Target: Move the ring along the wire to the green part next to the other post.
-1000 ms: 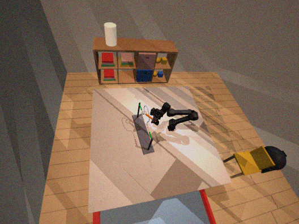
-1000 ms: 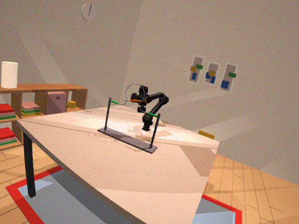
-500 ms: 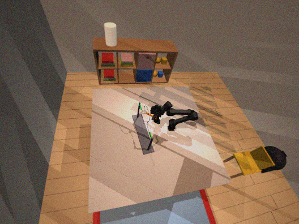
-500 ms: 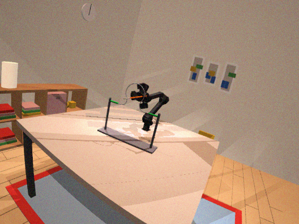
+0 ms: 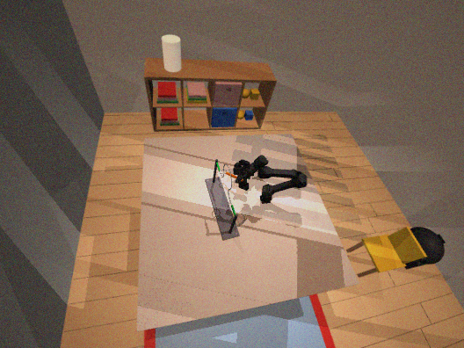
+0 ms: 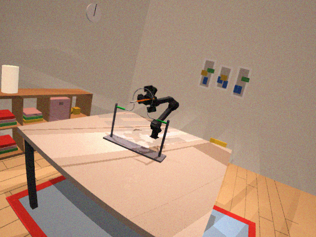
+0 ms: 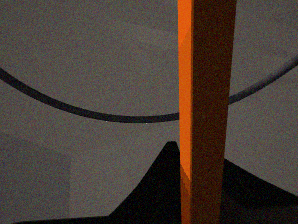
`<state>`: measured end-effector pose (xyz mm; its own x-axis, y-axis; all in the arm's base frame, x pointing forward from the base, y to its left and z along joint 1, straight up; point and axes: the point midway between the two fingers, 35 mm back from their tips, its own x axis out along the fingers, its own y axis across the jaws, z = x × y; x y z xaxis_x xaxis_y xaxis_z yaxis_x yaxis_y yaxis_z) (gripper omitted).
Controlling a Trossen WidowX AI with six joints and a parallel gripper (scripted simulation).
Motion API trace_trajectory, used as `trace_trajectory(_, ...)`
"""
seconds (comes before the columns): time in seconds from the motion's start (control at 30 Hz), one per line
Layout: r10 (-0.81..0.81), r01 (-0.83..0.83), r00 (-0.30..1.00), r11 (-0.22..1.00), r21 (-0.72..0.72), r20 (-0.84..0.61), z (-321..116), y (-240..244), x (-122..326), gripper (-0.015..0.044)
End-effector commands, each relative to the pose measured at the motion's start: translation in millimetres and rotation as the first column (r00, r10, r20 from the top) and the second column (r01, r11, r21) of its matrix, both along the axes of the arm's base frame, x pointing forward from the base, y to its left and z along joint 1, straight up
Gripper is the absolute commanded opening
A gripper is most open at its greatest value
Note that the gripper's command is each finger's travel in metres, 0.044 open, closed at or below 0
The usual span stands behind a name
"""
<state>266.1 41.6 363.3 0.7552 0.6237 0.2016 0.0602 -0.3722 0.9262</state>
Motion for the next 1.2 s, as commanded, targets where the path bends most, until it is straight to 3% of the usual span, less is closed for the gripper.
trace_trajectory(0.0, 0.004, -0.004, 1.000, 1.000, -0.031, 0.005, 3.3, -0.7, -0.5, -0.0150)
trace_trajectory(1.17, 0.012, 0.003, 0.999, 0.882, -0.472, 0.029, -10.0, 1.1, -0.5, -0.0150)
